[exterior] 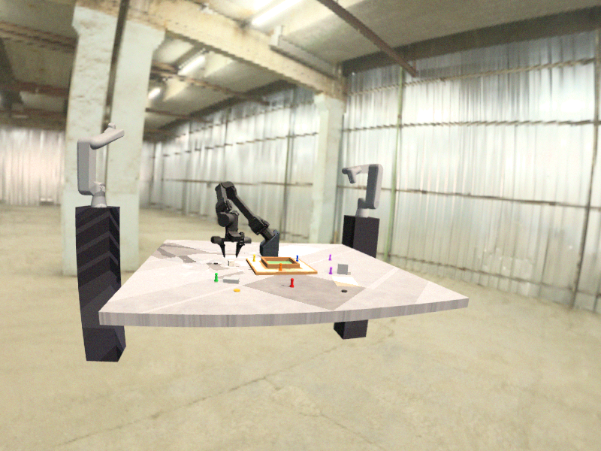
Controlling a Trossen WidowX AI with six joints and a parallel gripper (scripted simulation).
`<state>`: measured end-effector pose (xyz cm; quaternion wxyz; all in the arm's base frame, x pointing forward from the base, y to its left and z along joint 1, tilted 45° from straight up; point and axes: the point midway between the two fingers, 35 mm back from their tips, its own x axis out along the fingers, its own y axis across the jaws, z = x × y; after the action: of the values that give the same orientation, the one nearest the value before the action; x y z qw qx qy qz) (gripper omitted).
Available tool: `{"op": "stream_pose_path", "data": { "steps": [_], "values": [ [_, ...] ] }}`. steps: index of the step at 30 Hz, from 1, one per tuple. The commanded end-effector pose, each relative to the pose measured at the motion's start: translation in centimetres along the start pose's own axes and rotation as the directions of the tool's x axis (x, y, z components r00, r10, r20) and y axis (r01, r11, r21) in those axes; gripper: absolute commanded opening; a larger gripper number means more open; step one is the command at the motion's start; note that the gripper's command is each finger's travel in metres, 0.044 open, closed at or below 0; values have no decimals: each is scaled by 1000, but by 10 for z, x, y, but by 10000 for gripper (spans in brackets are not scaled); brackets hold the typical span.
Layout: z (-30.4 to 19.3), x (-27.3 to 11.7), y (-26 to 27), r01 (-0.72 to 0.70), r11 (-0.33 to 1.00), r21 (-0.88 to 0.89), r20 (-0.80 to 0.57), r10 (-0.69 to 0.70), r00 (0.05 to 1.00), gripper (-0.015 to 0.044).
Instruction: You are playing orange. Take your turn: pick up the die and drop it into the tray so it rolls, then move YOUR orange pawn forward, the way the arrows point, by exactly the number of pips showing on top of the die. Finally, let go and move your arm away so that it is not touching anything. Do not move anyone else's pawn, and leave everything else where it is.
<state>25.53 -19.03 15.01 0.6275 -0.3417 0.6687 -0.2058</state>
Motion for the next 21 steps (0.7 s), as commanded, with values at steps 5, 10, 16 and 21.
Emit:
{"op": "stream_pose_path", "data": {
  "steps": [5, 10, 16, 21],
  "values": [
    [-1, 15, 4, -9, 1000, -14, -7, 9, 1000, 275],
    [-1, 23, 4, -8, 1000, -14, -7, 8, 1000, 275],
    [-1, 29, 4, -8, 1000, -14, -7, 7, 1000, 249],
    [-1, 29, 4, -8, 1000, -14, -7, 7, 1000, 137]
  ]
}}
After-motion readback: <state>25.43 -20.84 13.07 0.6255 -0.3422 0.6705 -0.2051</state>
